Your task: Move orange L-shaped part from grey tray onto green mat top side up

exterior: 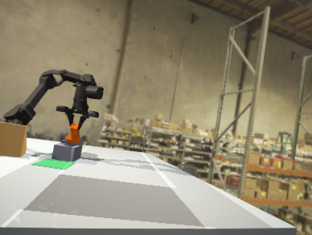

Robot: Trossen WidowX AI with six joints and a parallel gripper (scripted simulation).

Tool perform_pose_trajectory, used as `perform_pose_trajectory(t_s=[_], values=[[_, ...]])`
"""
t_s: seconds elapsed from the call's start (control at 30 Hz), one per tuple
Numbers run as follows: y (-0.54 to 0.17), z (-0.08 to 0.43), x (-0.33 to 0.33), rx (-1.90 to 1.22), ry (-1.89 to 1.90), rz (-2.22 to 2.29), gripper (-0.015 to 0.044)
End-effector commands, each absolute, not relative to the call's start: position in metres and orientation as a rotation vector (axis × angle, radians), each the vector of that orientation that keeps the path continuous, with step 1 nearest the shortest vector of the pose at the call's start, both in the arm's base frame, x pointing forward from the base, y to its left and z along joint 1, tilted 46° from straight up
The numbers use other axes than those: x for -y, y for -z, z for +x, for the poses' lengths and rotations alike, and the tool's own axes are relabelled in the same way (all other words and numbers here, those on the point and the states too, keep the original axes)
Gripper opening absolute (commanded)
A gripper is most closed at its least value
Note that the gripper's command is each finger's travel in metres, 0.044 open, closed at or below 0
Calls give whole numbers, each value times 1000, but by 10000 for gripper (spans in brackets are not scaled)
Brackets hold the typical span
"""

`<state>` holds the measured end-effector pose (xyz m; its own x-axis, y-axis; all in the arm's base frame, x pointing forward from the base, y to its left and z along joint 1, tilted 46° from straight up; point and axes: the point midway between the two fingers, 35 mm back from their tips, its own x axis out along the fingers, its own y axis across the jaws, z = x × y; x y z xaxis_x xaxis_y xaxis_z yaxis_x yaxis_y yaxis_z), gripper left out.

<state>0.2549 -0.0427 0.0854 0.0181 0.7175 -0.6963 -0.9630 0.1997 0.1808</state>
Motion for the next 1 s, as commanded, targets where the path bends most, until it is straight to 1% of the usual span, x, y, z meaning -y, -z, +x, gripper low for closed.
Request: perform_pose_trajectory(t_s=[0.0,0.5,0.97], values=[[-90,255,49,-781,-1357,-398,0],[-98,254,59,-781,-1357,-398,0],[-50,232,101,-784,-1356,-400,0]])
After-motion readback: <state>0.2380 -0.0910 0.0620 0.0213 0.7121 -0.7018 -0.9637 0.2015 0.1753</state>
